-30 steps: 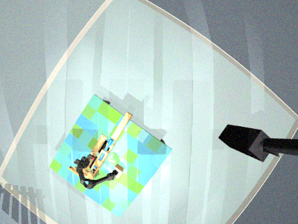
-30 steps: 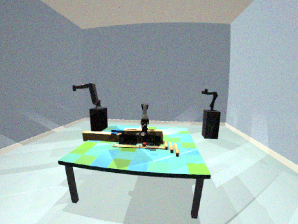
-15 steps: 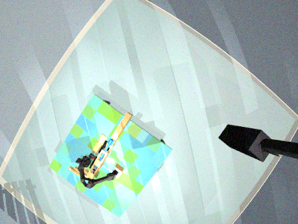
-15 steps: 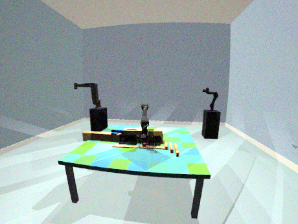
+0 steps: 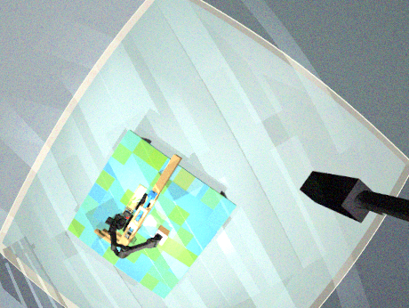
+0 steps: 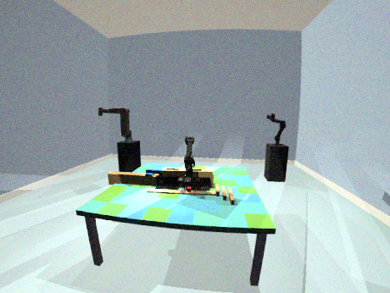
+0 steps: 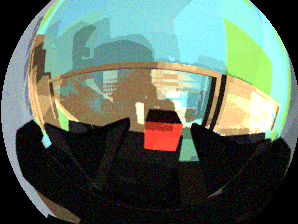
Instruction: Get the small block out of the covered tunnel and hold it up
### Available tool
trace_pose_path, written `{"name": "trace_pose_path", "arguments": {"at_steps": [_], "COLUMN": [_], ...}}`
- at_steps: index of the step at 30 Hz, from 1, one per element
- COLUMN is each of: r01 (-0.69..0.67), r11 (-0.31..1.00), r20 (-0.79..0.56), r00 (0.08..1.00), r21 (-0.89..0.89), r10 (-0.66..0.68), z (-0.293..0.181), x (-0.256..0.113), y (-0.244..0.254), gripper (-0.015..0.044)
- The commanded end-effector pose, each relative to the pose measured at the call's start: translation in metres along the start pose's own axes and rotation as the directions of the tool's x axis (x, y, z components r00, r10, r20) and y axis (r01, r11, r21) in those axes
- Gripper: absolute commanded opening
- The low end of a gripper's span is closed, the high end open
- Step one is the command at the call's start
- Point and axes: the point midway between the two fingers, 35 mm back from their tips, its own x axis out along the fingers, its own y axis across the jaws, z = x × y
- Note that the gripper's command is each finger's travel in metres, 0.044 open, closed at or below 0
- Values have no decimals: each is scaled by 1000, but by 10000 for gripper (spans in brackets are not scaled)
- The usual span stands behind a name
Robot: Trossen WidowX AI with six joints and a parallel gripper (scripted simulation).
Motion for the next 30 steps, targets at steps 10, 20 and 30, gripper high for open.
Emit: {"name": "trace_pose_path", "arguments": {"at_steps": [10, 20, 30], "r01": [0, 0, 2], "r11": [1000, 1000, 1000], "r20": [0, 1, 1], "r00": [1000, 1000, 1000], "r21": [0, 1, 2], "r10": [0, 0, -2], "z": [0, 6, 11], "x": [-1, -24, -70], "y": [0, 1, 1], "gripper": [98, 0, 0]}}
